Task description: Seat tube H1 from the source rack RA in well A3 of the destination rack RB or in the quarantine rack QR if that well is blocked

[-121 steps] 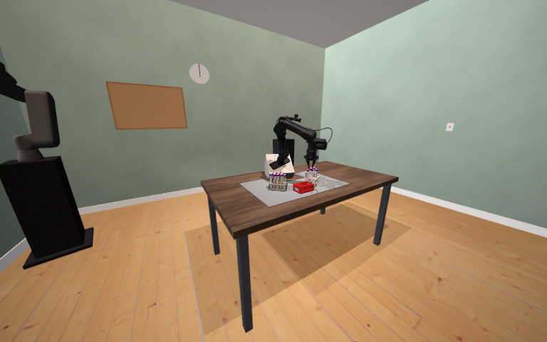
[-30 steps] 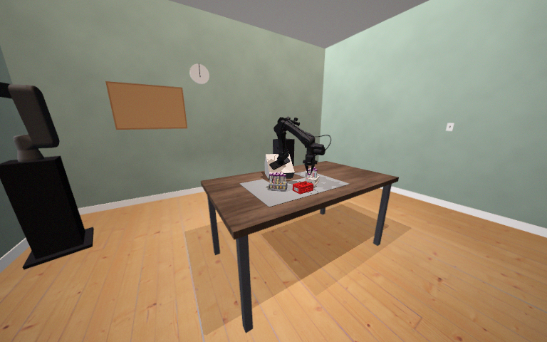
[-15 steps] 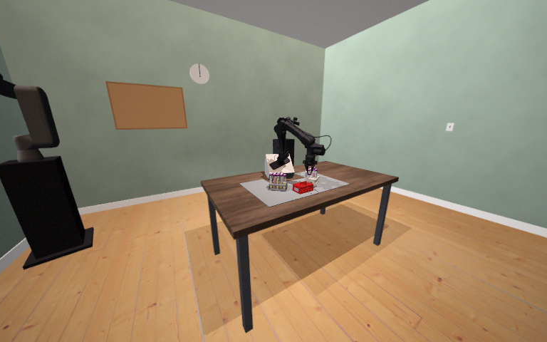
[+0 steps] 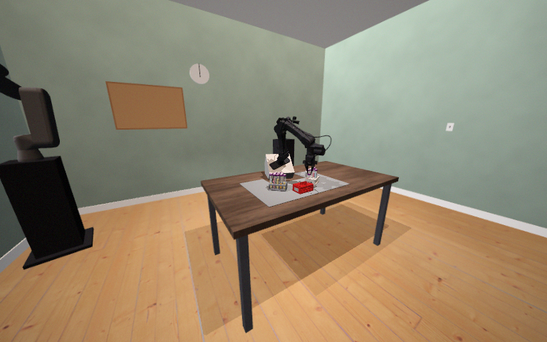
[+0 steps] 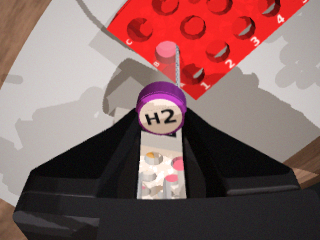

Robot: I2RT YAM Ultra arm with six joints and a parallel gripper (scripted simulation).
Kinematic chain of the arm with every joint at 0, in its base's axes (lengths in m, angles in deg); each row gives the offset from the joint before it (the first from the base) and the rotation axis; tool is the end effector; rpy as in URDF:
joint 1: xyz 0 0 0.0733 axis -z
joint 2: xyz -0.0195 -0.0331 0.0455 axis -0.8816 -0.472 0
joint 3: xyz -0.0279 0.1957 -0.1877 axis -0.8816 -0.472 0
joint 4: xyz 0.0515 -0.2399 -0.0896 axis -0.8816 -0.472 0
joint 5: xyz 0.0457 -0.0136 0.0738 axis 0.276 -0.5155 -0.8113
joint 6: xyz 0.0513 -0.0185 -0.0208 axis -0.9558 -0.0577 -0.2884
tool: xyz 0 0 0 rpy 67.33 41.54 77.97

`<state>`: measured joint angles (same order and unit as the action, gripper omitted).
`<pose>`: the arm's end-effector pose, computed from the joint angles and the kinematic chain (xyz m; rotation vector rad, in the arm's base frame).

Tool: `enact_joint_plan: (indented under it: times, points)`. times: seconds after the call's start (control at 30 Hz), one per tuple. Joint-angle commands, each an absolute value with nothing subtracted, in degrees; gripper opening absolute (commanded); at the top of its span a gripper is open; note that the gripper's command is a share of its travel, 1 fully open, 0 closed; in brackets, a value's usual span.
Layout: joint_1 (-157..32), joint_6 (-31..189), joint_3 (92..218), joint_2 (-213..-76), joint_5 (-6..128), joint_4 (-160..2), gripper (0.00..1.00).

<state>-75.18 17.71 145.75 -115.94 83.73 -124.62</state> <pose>0.2345 0.0396 0.3138 1.1196 2.2102 0.0044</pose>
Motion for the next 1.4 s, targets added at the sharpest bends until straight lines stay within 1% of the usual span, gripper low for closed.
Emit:
enact_joint_plan:
  times: [0.0, 0.9, 0.93, 1.3, 1.33, 1.37]
  points:
    - [-74.92, 18.31, 144.83, -116.20, 84.21, -122.94, 0.00]
    - [-75.23, 17.86, 145.83, -115.76, 83.90, -123.63, 0.00]
    - [-75.23, 17.86, 145.83, -115.76, 83.90, -123.63, 0.24]
    - [-75.23, 17.86, 145.83, -115.76, 83.90, -123.62, 0.24]
    - [-75.23, 17.86, 145.83, -115.76, 83.90, -123.62, 0.30]
    - [-75.23, 17.86, 145.83, -115.76, 83.90, -123.62, 0.30]
